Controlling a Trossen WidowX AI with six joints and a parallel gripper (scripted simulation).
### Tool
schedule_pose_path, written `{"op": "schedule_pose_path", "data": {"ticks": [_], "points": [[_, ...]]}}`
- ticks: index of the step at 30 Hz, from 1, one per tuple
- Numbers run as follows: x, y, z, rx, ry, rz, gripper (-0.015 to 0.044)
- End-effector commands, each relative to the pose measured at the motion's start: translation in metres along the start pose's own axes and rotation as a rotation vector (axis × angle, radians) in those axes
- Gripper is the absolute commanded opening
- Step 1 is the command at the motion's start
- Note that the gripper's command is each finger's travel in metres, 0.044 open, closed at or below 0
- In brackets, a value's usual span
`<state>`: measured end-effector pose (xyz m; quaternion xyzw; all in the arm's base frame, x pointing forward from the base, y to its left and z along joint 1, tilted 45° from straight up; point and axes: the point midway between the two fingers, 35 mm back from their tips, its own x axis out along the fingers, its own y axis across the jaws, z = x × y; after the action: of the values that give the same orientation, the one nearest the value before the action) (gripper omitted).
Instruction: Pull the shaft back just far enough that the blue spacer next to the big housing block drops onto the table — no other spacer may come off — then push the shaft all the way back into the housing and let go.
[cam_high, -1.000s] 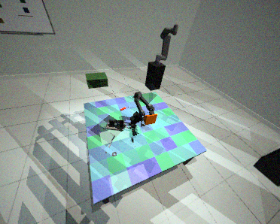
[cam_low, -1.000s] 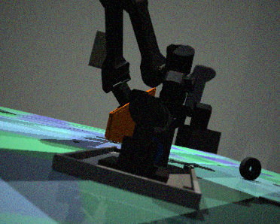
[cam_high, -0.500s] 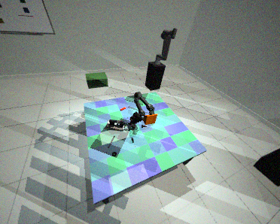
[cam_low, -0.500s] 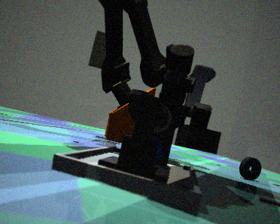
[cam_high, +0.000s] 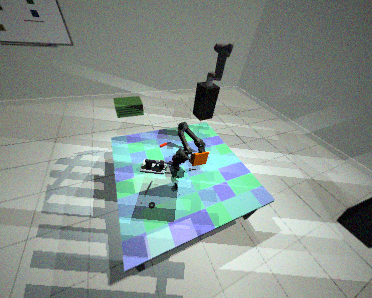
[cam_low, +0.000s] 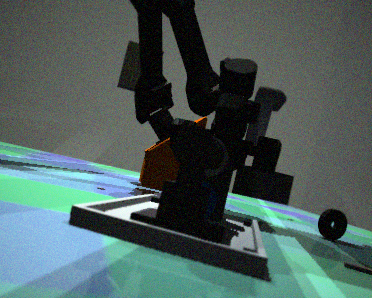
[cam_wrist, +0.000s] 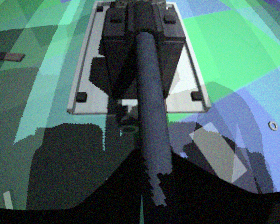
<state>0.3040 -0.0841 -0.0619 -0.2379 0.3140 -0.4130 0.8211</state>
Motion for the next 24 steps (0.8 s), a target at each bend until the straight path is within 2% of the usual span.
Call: {"op": "schedule_pose_path", "data": {"ticks": [1,24], "points": [[0.0014,0.0016,0.0039,0.005,-0.005,0.004,0.0],[0.0071,0.0015,0.0096,0.005,-0.006,0.003,0.0]]}}
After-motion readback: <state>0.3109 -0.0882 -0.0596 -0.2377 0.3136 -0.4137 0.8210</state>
